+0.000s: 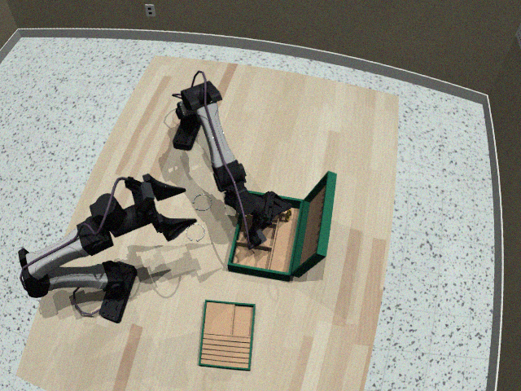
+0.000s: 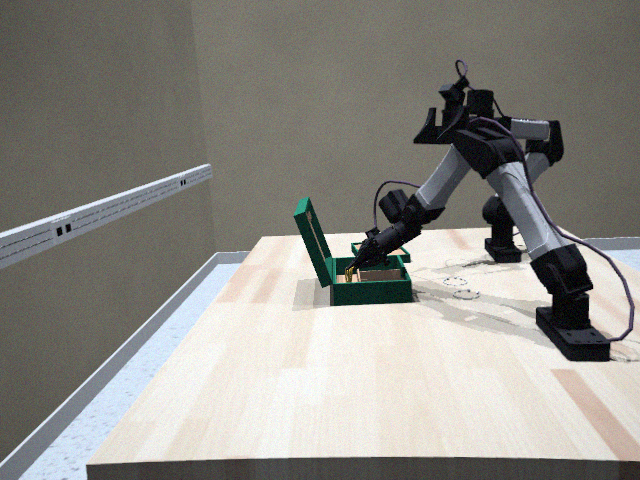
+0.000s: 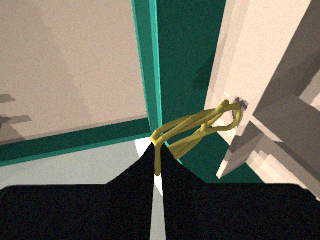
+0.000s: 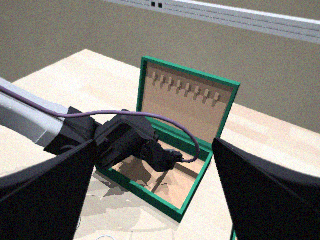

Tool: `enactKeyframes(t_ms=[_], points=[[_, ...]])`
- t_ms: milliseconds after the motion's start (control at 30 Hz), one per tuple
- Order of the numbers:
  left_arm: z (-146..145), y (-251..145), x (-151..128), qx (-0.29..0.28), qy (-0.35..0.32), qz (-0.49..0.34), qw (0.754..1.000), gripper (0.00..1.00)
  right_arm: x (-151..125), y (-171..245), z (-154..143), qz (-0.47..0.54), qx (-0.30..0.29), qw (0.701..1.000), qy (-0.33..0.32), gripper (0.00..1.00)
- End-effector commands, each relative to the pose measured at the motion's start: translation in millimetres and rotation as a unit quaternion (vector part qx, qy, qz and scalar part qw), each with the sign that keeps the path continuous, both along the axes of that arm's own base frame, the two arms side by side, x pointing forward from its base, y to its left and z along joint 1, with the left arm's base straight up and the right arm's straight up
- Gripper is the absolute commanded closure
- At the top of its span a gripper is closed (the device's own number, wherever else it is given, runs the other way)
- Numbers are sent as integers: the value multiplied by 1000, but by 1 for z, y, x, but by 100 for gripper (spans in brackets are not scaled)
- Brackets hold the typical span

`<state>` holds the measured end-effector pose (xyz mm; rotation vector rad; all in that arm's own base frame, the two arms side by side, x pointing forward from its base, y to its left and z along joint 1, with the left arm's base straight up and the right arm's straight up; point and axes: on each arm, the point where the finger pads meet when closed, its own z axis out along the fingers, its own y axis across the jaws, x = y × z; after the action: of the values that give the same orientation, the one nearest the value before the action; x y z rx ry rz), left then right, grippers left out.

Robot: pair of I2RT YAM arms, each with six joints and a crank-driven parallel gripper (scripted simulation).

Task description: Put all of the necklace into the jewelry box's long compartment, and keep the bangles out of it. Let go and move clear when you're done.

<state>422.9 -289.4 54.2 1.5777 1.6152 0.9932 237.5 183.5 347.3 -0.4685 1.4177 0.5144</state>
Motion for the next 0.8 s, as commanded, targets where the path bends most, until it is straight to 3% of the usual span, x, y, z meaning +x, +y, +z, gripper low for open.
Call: enactKeyframes(t_ms=[0, 200, 267, 333, 367, 500, 600, 767], points=[[-2, -5, 7, -21, -20, -10, 1000, 100, -1, -2, 22, 1, 12, 1000, -17, 0], [10, -8, 10, -35, -32, -9, 999, 100, -1, -2, 22, 1, 12, 1000, -17, 0], [20, -7, 9, -42, -39, -9, 998, 76, -1, -2, 22, 1, 12, 1000, -17, 0], [20, -7, 9, -42, -39, -9, 998, 76, -1, -2, 22, 1, 12, 1000, -17, 0], [18, -5, 4, -37, -35, -7, 999, 68, -1, -2, 22, 1, 12, 1000, -17, 0], [25, -2, -18, -31, -31, -4, 999, 68, -1, -2, 22, 1, 12, 1000, -17, 0], [30, -1, -27, -30, -31, -4, 999, 31, -1, -2, 22, 1, 12, 1000, -17, 0], [51, -2, -70, -30, -31, -5, 999, 31, -1, -2, 22, 1, 12, 1000, -17, 0]])
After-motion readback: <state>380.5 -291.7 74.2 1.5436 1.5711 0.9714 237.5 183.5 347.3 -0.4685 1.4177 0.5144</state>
